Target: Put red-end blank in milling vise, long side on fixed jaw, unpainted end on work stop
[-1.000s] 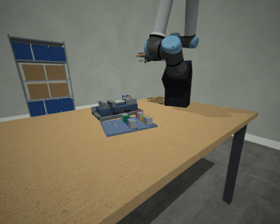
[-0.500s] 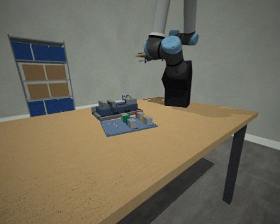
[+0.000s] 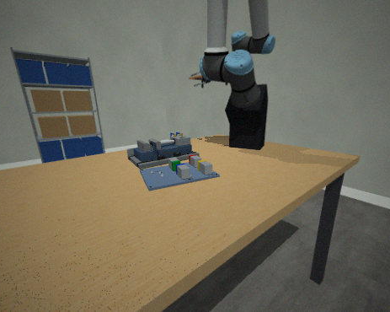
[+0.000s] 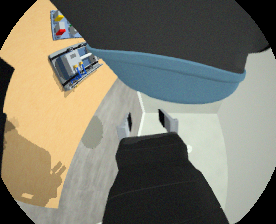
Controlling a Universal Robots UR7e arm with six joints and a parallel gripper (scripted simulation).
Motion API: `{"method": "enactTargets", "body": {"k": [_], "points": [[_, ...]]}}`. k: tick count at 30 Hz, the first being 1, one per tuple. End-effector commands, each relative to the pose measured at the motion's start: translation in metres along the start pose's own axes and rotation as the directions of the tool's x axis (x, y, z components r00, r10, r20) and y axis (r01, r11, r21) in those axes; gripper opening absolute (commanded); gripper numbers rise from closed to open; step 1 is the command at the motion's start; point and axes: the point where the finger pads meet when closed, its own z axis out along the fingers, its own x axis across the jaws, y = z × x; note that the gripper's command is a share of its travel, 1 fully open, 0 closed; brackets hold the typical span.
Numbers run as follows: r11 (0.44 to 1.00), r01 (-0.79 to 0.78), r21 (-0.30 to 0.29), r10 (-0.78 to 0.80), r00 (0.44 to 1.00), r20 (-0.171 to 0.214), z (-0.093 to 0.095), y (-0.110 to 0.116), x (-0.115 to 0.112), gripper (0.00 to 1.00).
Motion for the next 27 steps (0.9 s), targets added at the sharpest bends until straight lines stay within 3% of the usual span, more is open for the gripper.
{"method": "enactTargets", "body": {"k": [1,13,18,27], "points": [[0.998,0.037,0.042,-0.044,0.98,0.193,0.007,-0.031,-0.002,1.0],[0.998,0.037,0.042,-0.044,0.98,0.193,0.007,-0.031,-0.002,1.0],[0.993,0.071,0.095,-0.104,0.912,0.398,0.013,-0.065,-0.003,1.0],[0.993,0.071,0.095,-0.104,0.912,0.398,0.013,-0.065,-0.003,1.0]]}}
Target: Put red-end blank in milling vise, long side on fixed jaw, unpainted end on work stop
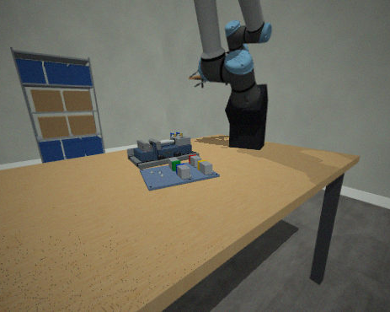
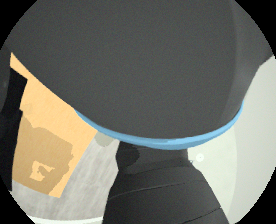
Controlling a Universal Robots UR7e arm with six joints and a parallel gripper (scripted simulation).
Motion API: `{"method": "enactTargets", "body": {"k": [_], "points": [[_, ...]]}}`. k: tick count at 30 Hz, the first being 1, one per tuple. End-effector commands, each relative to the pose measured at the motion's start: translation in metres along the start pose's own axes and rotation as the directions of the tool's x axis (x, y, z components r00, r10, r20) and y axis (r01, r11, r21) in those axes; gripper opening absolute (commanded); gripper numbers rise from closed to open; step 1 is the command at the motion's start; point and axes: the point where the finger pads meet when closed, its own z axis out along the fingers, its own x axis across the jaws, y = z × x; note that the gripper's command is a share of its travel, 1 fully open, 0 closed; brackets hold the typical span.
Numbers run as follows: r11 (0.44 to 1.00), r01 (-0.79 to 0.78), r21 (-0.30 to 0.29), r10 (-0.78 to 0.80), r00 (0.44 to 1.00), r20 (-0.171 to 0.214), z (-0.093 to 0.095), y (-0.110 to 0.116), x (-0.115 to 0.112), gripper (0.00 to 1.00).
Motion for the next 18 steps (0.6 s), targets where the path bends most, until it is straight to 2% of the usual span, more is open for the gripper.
{"method": "enactTargets", "body": {"k": [1,3,4,8,18], "points": [[0.998,0.041,0.048,-0.05,0.975,0.216,0.008,-0.035,0.002,1.0],[0.998,0.041,0.048,-0.05,0.975,0.216,0.008,-0.035,0.002,1.0],[1.0,0.009,0.009,-0.009,0.999,0.044,0.001,-0.007,0.0,1.0],[0.998,0.039,0.05,-0.049,0.975,0.218,0.008,-0.036,0.002,1.0],[0.998,0.039,0.05,-0.049,0.975,0.218,0.008,-0.036,0.002,1.0]]}}
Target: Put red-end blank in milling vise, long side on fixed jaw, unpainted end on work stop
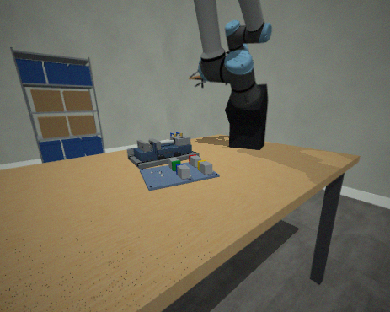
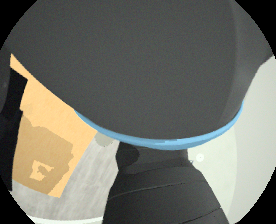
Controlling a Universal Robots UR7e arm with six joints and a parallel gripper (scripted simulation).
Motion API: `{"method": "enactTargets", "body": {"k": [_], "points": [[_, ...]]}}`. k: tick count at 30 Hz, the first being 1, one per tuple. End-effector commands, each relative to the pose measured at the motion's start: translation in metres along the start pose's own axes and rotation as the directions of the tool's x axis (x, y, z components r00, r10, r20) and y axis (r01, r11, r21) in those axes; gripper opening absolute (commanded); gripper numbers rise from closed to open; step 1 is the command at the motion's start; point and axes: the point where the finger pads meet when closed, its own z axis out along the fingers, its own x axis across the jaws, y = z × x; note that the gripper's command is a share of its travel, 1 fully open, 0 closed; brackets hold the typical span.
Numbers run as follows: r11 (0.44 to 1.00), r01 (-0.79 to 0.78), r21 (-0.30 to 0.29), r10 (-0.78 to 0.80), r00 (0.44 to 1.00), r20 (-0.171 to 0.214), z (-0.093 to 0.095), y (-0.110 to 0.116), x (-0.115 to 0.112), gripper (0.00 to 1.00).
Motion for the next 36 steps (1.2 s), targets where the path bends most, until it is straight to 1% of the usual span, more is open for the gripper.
{"method": "enactTargets", "body": {"k": [1,2,3,7,19,20,24,36], "points": [[0.998,0.039,0.05,-0.049,0.975,0.217,0.008,-0.035,0.002,1.0],[0.998,0.039,0.05,-0.049,0.975,0.217,0.008,-0.035,0.002,1.0],[1.0,0.009,0.009,-0.009,0.999,0.044,0.001,-0.007,0.0,1.0],[0.998,0.039,0.05,-0.049,0.975,0.218,0.008,-0.036,0.002,1.0],[0.998,0.039,0.05,-0.049,0.975,0.218,0.008,-0.036,0.002,1.0],[0.999,-0.039,-0.023,0.04,0.999,0.005,0.002,-0.007,0.0,1.0],[0.974,-0.194,-0.117,0.197,0.98,0.014,0.008,-0.036,0.002,1.0],[0.974,-0.194,-0.117,0.197,0.98,0.014,0.008,-0.036,0.002,1.0]]}}
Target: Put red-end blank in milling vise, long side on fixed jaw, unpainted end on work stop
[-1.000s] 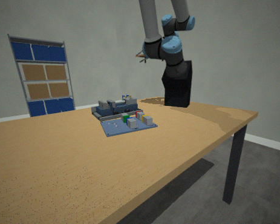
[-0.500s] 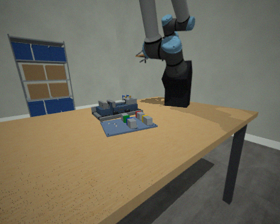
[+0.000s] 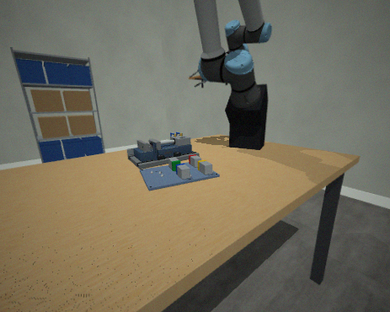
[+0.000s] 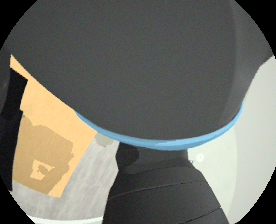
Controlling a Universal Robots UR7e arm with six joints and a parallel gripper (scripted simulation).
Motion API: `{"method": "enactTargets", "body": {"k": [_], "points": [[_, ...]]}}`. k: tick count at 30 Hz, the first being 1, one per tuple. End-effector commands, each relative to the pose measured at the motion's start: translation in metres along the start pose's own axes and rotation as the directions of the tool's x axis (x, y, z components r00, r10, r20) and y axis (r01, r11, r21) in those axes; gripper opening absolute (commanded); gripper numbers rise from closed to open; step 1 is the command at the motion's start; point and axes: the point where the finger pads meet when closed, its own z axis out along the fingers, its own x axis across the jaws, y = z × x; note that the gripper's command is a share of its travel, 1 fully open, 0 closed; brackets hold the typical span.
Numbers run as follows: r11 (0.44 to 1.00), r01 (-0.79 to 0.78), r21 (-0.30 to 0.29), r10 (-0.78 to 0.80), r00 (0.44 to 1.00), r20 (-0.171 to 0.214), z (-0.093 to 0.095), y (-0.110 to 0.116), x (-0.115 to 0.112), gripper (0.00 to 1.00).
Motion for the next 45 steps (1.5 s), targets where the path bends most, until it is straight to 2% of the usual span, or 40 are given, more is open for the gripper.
{"method": "enactTargets", "body": {"k": [1,5,17,18,22,34,35,39,45], "points": [[0.999,-0.039,-0.024,0.039,0.999,0.004,0.001,-0.007,0.0,1.0],[0.974,-0.194,-0.118,0.197,0.98,0.012,0.008,-0.036,0.002,1.0],[0.974,-0.194,-0.118,0.197,0.98,0.012,0.008,-0.036,0.002,1.0],[0.999,-0.039,-0.024,0.039,0.999,0.004,0.001,-0.007,0.0,1.0],[0.974,-0.194,-0.118,0.197,0.98,0.012,0.008,-0.036,0.002,1.0],[0.974,-0.194,-0.118,0.197,0.98,0.012,0.008,-0.036,0.002,1.0],[1.0,-0.01,-0.009,0.009,0.999,-0.044,0.001,-0.007,0.0,1.0],[0.998,-0.053,-0.037,0.044,0.975,-0.22,0.008,-0.036,0.002,1.0],[0.998,-0.053,-0.037,0.044,0.975,-0.22,0.008,-0.036,0.002,1.0]]}}
